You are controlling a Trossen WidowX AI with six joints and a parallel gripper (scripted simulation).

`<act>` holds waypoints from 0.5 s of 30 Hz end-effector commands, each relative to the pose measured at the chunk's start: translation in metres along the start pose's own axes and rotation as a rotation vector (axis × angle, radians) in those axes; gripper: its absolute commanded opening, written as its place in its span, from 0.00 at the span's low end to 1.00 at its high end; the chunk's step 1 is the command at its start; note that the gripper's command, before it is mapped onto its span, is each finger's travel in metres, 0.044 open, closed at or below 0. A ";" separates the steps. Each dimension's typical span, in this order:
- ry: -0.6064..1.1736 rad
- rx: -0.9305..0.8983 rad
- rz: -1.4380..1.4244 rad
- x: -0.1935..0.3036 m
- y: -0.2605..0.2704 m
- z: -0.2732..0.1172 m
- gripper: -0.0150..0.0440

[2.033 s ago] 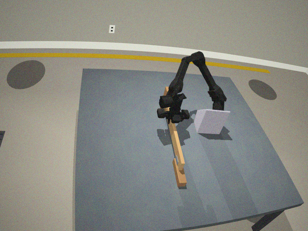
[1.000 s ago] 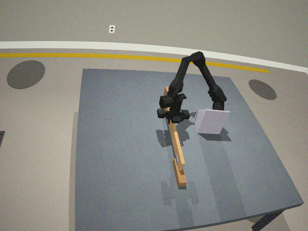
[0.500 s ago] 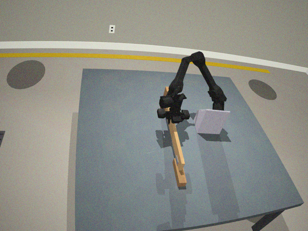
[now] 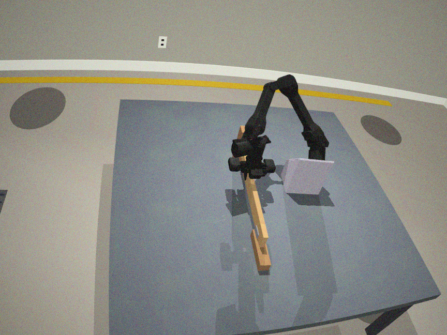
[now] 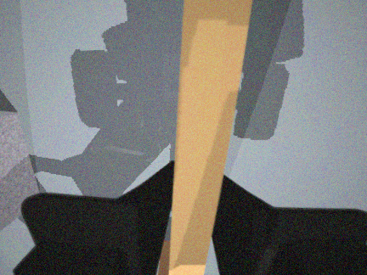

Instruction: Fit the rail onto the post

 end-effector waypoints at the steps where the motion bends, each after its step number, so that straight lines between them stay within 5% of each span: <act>1: -0.003 0.009 -0.003 -0.002 -0.001 -0.003 0.25; 15: -0.003 0.009 -0.003 -0.002 -0.001 -0.001 0.25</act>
Point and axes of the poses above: the point midway between the two fingers, 35 mm back from their tips, its own z axis out along the fingers, its own y axis across the jaws, x = y × z, the point moved 8 cm from there along -z, back along the fingers, and after that the axes turned 4 degrees about -z, right-handed, at the moved point
